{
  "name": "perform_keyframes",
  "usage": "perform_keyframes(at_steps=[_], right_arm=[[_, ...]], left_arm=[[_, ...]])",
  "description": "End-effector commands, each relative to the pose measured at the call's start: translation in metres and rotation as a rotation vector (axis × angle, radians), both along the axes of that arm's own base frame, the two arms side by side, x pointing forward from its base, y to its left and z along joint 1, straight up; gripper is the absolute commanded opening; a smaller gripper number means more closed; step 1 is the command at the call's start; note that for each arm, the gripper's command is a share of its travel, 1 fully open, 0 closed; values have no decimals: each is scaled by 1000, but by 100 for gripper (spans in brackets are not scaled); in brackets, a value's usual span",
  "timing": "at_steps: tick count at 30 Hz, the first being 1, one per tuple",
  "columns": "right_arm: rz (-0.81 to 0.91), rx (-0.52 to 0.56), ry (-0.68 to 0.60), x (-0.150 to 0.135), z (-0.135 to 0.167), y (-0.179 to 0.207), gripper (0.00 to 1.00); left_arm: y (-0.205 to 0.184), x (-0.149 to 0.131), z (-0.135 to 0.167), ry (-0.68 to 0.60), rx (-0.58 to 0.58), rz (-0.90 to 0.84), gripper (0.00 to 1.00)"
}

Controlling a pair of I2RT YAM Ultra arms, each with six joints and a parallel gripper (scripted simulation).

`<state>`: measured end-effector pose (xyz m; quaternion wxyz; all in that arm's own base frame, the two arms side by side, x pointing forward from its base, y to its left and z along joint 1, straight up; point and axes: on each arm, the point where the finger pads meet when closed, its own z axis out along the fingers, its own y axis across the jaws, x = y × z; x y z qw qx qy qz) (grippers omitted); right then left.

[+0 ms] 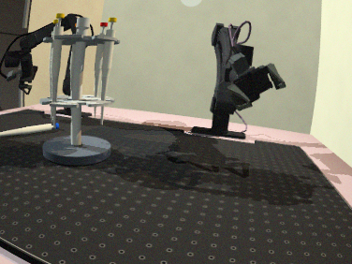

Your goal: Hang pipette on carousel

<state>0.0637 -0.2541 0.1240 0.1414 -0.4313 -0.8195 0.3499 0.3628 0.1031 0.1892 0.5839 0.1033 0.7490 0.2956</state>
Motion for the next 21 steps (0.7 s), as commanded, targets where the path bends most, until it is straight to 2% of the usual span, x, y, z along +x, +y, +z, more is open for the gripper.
perform_keyframes(at_steps=[1,17,18,21], right_arm=[[0,-8,-5,1,2,-1,100],[0,-8,-5,1,2,-1,100],[-5,-17,-12,3,5,-11,100],[-5,-22,-6,0,9,-21,100]], left_arm=[[0,1,4,-12,3,0,100],[0,1,4,-12,3,0,100],[6,1,19,-36,13,1,100],[15,-2,22,-35,17,1,100]])
